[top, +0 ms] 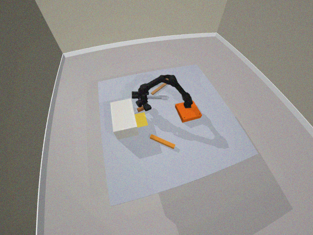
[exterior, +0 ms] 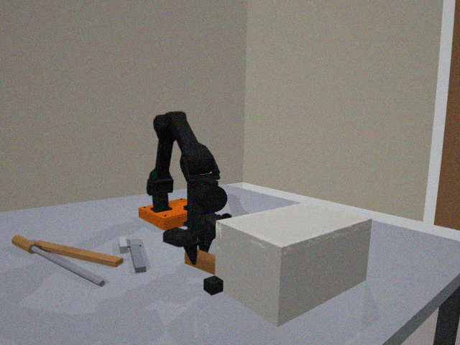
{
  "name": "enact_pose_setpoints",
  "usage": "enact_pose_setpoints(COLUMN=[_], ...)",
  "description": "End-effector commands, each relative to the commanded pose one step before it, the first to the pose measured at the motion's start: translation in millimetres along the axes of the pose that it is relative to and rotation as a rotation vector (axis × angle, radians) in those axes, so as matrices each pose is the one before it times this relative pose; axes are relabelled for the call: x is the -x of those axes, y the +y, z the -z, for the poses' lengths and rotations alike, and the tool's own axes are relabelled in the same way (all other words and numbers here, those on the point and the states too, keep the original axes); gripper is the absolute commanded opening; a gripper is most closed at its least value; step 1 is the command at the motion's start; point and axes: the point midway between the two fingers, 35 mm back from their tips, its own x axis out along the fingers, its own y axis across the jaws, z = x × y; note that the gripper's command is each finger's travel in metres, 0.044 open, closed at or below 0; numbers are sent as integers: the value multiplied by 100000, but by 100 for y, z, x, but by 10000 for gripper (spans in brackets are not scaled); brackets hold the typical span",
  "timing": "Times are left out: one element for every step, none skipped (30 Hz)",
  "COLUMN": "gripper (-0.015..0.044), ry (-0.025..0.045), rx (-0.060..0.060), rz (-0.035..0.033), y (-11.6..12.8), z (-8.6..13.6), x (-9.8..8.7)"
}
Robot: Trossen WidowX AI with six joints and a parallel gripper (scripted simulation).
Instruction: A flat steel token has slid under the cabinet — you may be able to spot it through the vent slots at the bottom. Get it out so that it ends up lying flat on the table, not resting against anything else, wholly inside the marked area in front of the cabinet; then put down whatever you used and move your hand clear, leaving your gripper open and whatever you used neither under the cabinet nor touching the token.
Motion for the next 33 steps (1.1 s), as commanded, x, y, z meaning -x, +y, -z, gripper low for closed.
enact_pose_setpoints(gripper=[0,0,0,0,0,0,0,0,0,0,0,0,0,0,0,0,0,0,0,0,0,0,0,0,0,0,0,0,0,0,0,0,0], ry=[-272,0,-1,-1,-1,-1,-1,0,0,0,0,0,0,0,0,0,0,0,0,0,0,0,0,0,1,3,4,5,7,8,8,8,8], rx=[410,0,0,0,0,0,0,0,0,0,0,0,0,0,0,0,0,0,0,0,0,0,0,0,0,0,0,0,0,0,0,0,0], rz=[-55,-12,-9,-7,-7,-8,-9,-10,-10,-10,-10,-9,-9,-9,-9,-8,-3,0,0,0,0,0,0,0,0,1,1,1,1,1,1,1,1], y=[818,130,95,78,77,86,98,107,111,111,109,104,99,95,95,89,33,0,-2,-2,0,0,0,0,-4,-7,-11,-13,-14,-15,-15,-13,-11], z=[-231,-2,-4,-5,-5,-4,-4,-3,-3,-2,-1,-1,0,0,-1,0,0,0,-3,-3,0,0,0,0,15,31,46,62,76,90,97,95,97], x=[-90,1,14,16,15,13,11,10,7,5,3,2,2,1,1,1,0,0,4,4,0,0,0,0,0,0,-1,-1,-1,-1,0,-1,-1])
